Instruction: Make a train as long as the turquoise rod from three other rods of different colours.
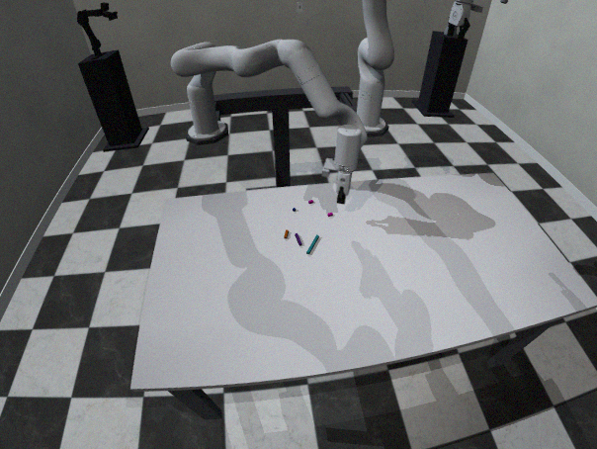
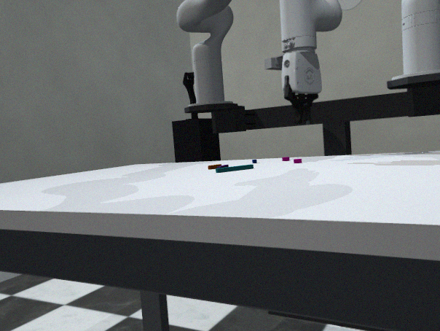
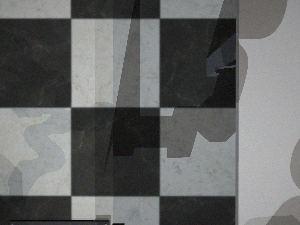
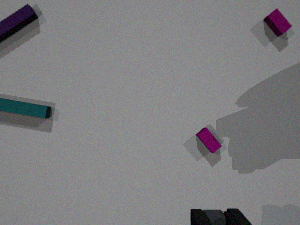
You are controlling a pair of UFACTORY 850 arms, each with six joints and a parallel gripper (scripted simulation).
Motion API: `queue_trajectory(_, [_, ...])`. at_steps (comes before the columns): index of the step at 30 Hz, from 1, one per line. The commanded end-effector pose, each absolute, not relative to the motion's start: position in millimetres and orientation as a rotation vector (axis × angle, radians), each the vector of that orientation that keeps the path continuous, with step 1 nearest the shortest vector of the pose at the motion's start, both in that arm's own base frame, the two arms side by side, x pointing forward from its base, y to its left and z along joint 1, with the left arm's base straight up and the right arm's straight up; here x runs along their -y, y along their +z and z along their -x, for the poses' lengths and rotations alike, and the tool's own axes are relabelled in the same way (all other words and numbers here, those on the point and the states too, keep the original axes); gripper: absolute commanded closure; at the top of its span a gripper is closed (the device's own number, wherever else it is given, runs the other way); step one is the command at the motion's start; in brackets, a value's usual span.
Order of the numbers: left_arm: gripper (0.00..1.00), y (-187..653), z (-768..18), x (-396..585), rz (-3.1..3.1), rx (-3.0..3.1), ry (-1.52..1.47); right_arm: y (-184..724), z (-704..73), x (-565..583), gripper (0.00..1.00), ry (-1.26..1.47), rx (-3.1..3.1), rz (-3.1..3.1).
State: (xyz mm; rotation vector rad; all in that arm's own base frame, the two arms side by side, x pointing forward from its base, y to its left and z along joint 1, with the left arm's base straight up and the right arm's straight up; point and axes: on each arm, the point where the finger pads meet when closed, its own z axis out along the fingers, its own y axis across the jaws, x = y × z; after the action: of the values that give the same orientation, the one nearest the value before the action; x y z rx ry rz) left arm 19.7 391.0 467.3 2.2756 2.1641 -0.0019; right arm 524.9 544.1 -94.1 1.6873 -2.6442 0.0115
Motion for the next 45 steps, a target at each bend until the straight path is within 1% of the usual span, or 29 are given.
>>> queue_trajectory(1, [0.00, 468.0, -19.7, -391.3, -2.277, -2.165, 0.000, -94.8, -523.4, -521.2, 0.94, 0.001, 2.500, -1.907])
queue_trajectory(9, [0.00, 468.0, -19.7, -391.3, -2.277, -2.165, 0.000, -97.2, -512.8, -475.7, 0.94, 0.003, 2.189, -2.256])
queue_trajectory(11, [0.00, 468.0, -19.7, -391.3, -2.277, -2.165, 0.000, -97.2, -512.8, -475.7, 0.94, 0.003, 2.189, -2.256])
queue_trajectory(21, [0.00, 468.0, -19.7, -391.3, -2.277, -2.165, 0.000, -95.9, -485.6, -408.3, 0.94, 0.004, 1.680, -2.656])
queue_trajectory(32, [0.00, 468.0, -19.7, -391.3, -2.277, -2.165, 0.000, -91.0, -455.1, -354.6, 0.94, 0.004, 1.241, -2.887])
queue_trajectory(45, [0.00, 468.0, -19.7, -391.3, -2.277, -2.165, 0.000, -90.3, -451.3, -348.8, 0.94, 0.004, 1.192, -2.908])
